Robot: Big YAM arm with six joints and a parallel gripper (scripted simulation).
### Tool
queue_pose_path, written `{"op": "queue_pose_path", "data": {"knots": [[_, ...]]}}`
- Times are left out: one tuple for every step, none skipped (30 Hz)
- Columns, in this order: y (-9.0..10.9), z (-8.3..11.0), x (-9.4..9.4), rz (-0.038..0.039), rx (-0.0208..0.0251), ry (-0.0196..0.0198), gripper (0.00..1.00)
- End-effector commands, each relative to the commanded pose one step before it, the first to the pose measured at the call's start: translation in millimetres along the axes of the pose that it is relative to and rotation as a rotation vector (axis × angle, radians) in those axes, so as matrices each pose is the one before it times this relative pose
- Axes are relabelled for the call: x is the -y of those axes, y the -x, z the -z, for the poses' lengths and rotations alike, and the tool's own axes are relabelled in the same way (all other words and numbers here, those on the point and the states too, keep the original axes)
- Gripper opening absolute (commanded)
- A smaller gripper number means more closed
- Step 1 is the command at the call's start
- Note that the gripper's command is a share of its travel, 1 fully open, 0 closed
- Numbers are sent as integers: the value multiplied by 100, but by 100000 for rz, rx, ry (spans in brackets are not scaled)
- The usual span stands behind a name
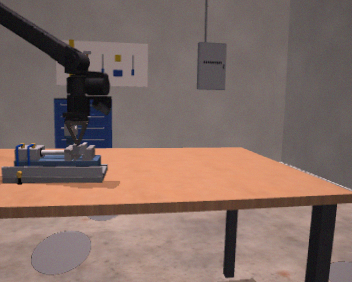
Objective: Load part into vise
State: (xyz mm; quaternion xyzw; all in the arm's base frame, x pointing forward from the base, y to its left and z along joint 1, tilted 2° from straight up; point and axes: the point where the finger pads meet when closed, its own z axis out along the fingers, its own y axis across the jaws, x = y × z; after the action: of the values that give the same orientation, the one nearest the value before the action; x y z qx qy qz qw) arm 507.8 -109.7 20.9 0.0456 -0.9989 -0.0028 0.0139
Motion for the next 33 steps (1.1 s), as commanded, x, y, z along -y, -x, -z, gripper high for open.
{"op": "queue_pose_path", "data": {"knots": [[1337, 601, -462, 1270, 2534, -771, 0], [0, 0, 0, 0, 0, 0, 0], [0, 0, 0, 0, 0, 0, 0], [0, 0, 0, 0, 0, 0, 0], [0, 0, 0, 0, 0, 0, 0], [0, 0, 0, 0, 0, 0, 0], [0, 0, 0, 0, 0, 0, 0], [0, 0, 0, 0, 0, 0, 0], [1, 0, 0, -2, 1, 0, 0], [8, 1, 1, -9, 7, -2, 0], [18, 3, 2, -21, 15, -4, 0], [30, 5, 4, -34, 25, -7, 0], [42, 7, 5, -48, 35, -10, 0], [51, 9, 7, -58, 42, -12, 0], [57, 10, 7, -65, 48, -13, 0], [59, 10, 8, -67, 49, -14, 0], [0, 0, 0, 0, 0, 0, 0], [0, 0, 0, 0, 0, 0, 0], [57, 10, 7, -65, 47, -13, 0], [51, 9, 6, -58, 43, -12, 0], [42, 7, 5, -48, 34, -10, 0], [30, 5, 4, -35, 25, -7, 0], [18, 3, 2, -21, 15, -4, 0], [8, 1, 1, -9, 7, -2, 0], [1, 0, 0, -1, 1, 0, 0], [0, 0, 0, 0, 0, 0, 0], [0, 0, 0, 0, 0, 0, 0], [0, 0, 0, 0, 0, 0, 0], [0, 0, 0, 0, 0, 0, 0], [0, 0, 0, 0, 0, 0, 0], [0, 0, 0, 0, 0, 0, 0], [0, 0, 0, 0, 0, 0, 0], [0, 0, 0, 0, 0, 0, 0]]}}
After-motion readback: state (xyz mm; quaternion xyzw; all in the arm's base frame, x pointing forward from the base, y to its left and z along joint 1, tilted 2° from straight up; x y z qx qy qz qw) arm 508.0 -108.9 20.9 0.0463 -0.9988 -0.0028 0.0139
